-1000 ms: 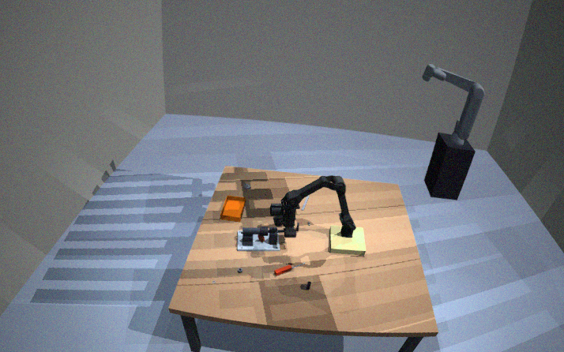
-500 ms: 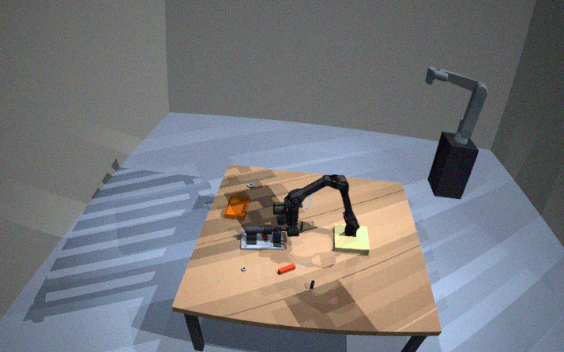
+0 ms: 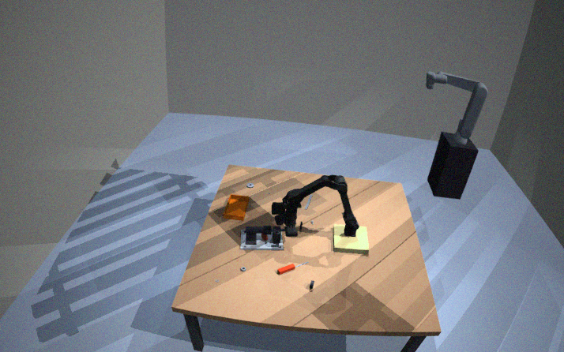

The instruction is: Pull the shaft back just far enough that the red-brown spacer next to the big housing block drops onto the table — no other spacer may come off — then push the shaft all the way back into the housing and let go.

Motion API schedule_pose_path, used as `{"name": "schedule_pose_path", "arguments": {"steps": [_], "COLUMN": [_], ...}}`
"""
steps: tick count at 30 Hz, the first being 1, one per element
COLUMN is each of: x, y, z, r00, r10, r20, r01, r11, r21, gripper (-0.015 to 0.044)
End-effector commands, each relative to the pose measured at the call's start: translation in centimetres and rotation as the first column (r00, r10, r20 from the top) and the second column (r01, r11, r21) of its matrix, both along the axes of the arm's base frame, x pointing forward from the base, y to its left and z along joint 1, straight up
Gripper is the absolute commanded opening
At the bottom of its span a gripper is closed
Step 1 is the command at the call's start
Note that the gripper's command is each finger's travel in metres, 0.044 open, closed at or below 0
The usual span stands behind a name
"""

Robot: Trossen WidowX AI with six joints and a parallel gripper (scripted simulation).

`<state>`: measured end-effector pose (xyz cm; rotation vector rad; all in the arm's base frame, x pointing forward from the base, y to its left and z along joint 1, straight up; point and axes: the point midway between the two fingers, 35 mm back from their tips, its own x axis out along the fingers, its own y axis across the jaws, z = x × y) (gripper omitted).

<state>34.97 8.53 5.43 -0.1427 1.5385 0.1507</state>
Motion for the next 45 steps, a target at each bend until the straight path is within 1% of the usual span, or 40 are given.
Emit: {"name": "schedule_pose_path", "arguments": {"steps": [1, 45], "x": [0.4, 1.9], "y": [0.0, 0.3], "z": [0.1, 0.2], "r00": [1.0, 1.0], "r10": [0.001, 0.001], "r20": [0.009, 0.01], "r01": [-0.001, -0.001], "r11": [1.0, 1.0], "r21": [0.001, 0.001], "gripper": [0.0, 0.0]}}
